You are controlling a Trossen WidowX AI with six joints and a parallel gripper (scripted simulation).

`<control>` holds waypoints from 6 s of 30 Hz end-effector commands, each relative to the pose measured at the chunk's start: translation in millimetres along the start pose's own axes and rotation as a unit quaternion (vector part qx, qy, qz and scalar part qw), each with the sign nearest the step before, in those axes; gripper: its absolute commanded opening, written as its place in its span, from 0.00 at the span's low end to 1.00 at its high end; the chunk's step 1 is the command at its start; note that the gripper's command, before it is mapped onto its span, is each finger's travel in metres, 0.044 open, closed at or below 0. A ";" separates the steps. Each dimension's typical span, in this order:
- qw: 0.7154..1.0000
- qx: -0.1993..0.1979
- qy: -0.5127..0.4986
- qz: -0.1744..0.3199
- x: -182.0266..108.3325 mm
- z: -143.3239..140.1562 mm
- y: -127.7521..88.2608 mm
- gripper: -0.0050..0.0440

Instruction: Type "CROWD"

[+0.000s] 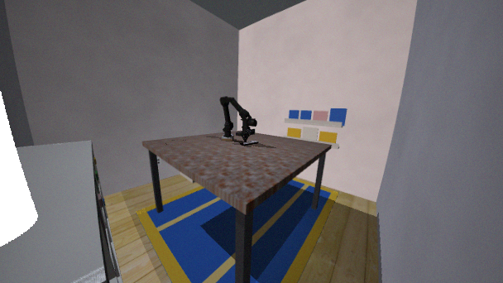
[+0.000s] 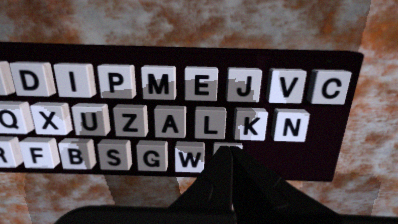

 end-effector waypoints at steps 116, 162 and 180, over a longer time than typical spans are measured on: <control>1.000 0.001 -0.002 0.003 0.3 17.9 1.9 0.10; 1.000 0.001 -0.002 0.004 37.4 75.7 -32.8 0.10; 1.000 0.001 -0.002 0.003 39.9 81.3 -16.2 0.10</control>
Point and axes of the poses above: the point midway between the two fingers, 35 mm back from their tips, its own y axis out along the fingers, its own z axis across the jaws, x = y × z, the point moved 7 cm from there along -y, back along the fingers, and after that the axes turned 4 degrees about -y, right-handed, at the moved point
